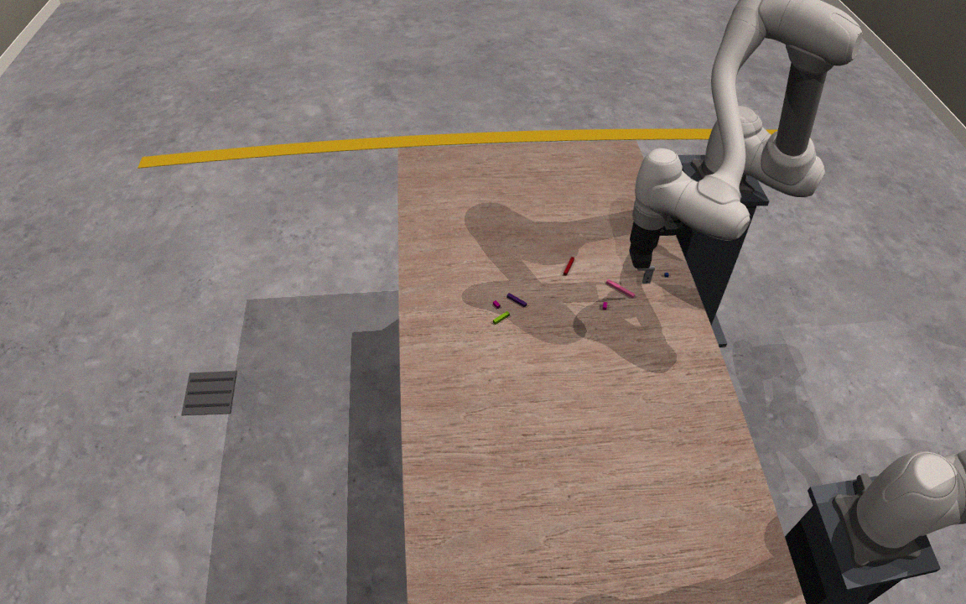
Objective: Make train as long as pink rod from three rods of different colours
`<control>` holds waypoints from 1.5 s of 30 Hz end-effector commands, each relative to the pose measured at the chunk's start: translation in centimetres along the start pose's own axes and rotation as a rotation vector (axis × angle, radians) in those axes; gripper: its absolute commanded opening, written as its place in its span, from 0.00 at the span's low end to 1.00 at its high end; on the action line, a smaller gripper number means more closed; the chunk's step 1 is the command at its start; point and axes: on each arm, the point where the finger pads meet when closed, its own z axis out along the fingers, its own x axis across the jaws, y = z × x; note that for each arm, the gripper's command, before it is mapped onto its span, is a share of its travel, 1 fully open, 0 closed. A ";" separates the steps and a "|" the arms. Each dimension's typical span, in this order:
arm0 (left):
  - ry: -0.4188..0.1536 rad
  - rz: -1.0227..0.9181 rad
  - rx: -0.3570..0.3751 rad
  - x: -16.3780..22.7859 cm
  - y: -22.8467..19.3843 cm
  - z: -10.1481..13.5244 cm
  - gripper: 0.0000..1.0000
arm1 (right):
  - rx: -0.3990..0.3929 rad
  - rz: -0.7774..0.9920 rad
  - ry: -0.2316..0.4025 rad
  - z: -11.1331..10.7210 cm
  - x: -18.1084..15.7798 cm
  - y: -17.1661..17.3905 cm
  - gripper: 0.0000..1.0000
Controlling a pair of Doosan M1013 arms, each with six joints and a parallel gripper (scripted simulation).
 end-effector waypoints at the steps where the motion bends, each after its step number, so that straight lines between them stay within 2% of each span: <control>1: 0.000 0.000 -0.001 0.0 0.0 -0.1 1.00 | -0.001 0.025 0.001 -0.1 0.0 -0.2 1.00; 5: 0.000 0.000 -0.001 0.0 0.0 -0.1 1.00 | 0.000 0.219 0.001 -0.3 -0.4 -1.5 1.00; 16: 0.000 0.000 -0.001 0.0 0.0 -0.1 1.00 | 0.000 0.622 0.001 -0.6 -1.3 -4.1 1.00; 18: 0.000 0.000 -0.001 0.0 0.0 -0.1 1.00 | 0.000 0.622 0.001 -0.6 -1.3 -4.1 1.00; 19: 0.000 0.000 -0.001 0.0 0.0 -0.1 1.00 | 0.000 0.721 0.001 -0.6 -1.5 -4.6 1.00; 33: 0.000 0.000 -0.001 0.0 0.0 -0.1 1.00 | 0.000 1.232 0.001 -0.8 -3.3 -7.3 1.00; 35: 0.000 0.000 -0.001 0.0 0.0 -0.1 1.00 | 0.000 1.232 0.001 -0.8 -3.3 -7.3 1.00; 37: 0.000 0.000 -0.001 0.0 0.0 -0.1 1.00 | 0.000 1.365 0.001 -0.8 -3.9 -7.9 1.00; 45: 0.000 0.000 -0.001 0.0 0.0 -0.1 1.00 | 0.001 1.611 0.001 -0.8 -5.2 -9.0 1.00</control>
